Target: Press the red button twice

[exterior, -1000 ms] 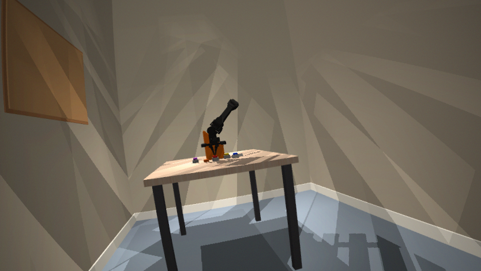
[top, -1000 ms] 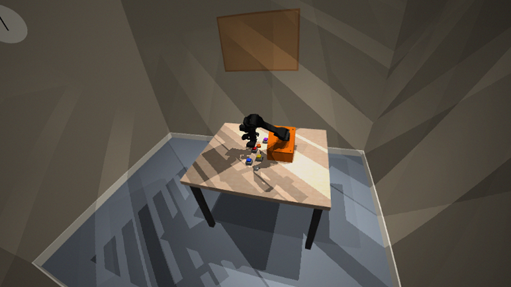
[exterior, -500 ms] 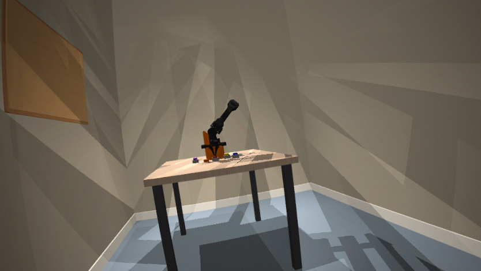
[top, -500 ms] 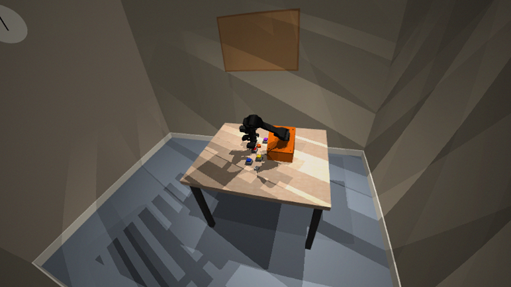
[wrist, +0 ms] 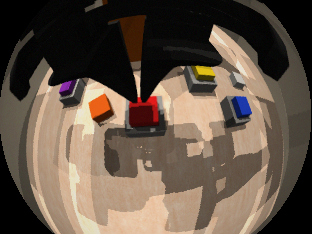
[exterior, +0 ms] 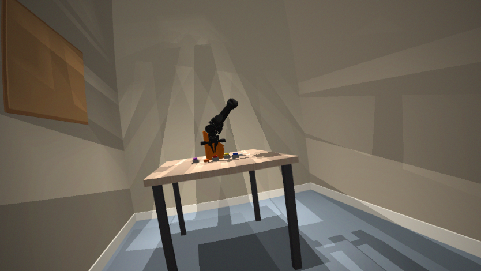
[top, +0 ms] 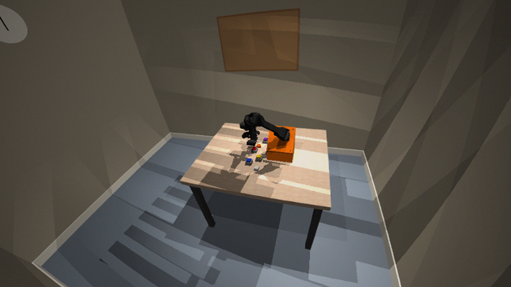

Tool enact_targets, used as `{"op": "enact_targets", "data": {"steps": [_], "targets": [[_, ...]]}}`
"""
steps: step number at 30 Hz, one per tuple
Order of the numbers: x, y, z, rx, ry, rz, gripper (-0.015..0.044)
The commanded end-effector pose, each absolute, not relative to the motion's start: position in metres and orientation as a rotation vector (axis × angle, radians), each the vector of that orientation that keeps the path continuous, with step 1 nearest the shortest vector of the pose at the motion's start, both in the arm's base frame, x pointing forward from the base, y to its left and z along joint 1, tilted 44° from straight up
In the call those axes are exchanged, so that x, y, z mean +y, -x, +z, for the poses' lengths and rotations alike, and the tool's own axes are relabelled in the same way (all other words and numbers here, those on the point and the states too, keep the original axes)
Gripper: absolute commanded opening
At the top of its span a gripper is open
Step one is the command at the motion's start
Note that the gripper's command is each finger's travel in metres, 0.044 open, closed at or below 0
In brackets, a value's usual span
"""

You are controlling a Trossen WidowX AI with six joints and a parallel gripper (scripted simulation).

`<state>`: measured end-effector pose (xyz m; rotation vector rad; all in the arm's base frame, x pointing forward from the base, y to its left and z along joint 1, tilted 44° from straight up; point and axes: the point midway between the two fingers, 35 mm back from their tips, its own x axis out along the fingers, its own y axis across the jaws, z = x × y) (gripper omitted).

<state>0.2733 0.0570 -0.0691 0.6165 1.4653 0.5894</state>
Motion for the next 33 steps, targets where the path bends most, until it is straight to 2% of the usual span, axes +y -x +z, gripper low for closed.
{"op": "enact_targets", "data": {"steps": [1,33], "targets": [[0.054,-0.275,-0.063,1.459,-0.604,0.594,0.002],[0.078,-0.275,-0.088,1.46,-0.606,0.595,0.002]]}}
